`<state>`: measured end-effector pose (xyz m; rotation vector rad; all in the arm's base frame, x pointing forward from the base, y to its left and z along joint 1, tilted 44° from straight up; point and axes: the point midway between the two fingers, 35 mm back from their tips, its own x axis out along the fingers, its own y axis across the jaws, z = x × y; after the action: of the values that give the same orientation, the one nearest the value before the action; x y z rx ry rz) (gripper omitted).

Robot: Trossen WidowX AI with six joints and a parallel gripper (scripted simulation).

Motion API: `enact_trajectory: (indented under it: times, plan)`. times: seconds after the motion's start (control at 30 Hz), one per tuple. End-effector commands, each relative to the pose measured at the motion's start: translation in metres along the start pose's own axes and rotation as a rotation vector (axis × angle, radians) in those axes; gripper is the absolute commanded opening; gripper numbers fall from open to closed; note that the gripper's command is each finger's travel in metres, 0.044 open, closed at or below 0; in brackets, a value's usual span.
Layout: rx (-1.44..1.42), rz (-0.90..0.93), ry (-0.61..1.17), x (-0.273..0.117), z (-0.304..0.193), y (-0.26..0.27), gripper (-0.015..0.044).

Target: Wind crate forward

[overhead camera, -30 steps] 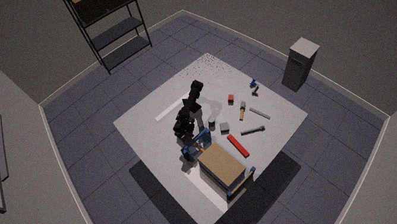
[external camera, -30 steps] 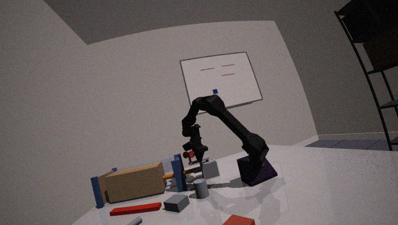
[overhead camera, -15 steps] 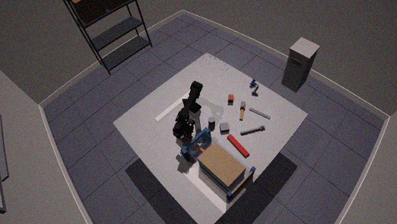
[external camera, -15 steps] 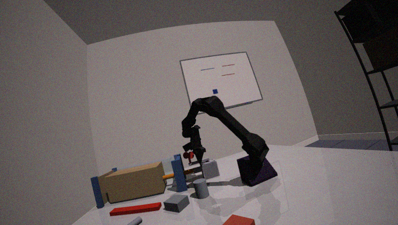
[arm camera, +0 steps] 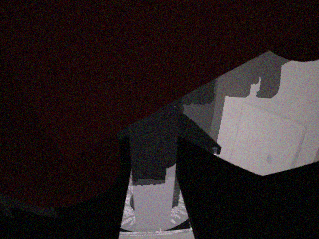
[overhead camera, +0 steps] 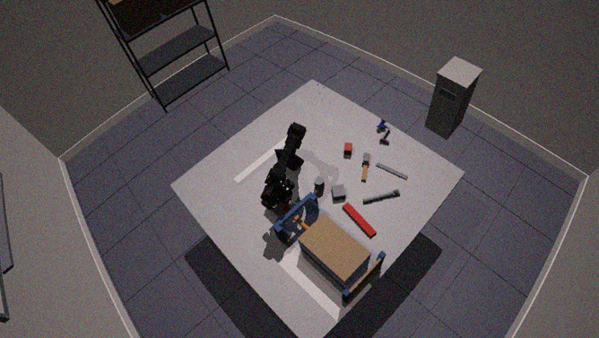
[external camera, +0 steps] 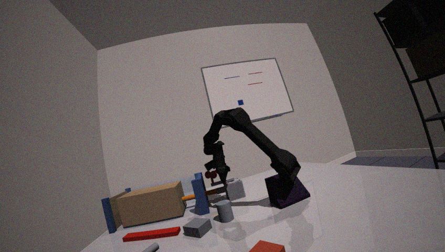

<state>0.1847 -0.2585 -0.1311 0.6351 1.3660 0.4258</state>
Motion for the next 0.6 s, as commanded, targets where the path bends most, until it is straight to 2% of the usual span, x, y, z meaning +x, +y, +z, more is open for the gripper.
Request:
enact_trajectory:
  times: [0.0,0.57]
  plan:
    - [-0.019,0.003,-0.001,0.0035,-0.0003,0.0013,0.0]
    - [0.047,-0.001,0.002,0.005,-0.0012,-0.0015,0.0]
